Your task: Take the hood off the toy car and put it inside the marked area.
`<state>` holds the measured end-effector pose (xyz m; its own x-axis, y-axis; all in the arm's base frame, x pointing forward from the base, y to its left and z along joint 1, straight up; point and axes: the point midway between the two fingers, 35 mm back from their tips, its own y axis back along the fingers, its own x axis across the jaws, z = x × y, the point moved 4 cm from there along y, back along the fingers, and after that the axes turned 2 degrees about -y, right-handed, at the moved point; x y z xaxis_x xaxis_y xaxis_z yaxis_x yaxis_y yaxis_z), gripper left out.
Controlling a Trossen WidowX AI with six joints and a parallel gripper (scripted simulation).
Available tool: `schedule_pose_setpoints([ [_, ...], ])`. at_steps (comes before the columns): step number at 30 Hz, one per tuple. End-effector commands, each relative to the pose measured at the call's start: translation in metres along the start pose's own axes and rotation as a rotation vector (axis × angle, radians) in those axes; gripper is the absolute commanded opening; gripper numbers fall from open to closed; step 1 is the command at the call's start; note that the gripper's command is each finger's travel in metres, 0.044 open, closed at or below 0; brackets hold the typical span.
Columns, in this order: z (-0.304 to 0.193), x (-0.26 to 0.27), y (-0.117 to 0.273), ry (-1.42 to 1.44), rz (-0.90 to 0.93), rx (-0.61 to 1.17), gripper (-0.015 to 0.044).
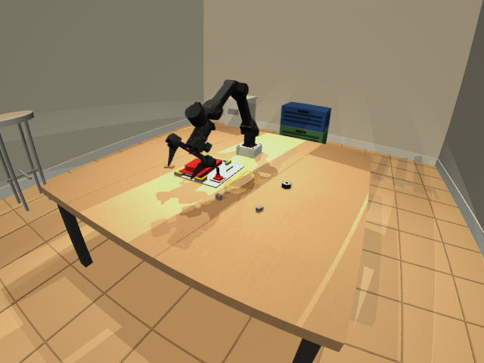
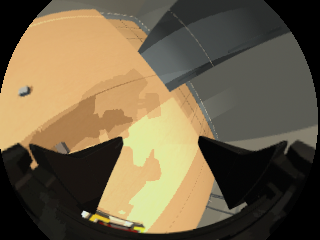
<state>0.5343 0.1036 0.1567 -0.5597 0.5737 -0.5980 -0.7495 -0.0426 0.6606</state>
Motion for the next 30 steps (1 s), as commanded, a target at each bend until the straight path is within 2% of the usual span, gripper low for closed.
schedule_pose_setpoints([
  [1, -0.039, 0.001, 0.012, -0.121, 0.093, 0.116, 0.044],
  [10, -0.136, 0.008, 0.069, -0.48, 0.286, 0.454, 0.044],
  [17, -0.194, 0.021, 0.126, -0.754, 0.396, 0.709, 0.044],
  [30, -0.197, 0.024, 0.127, -0.78, 0.405, 0.732, 0.044],
])
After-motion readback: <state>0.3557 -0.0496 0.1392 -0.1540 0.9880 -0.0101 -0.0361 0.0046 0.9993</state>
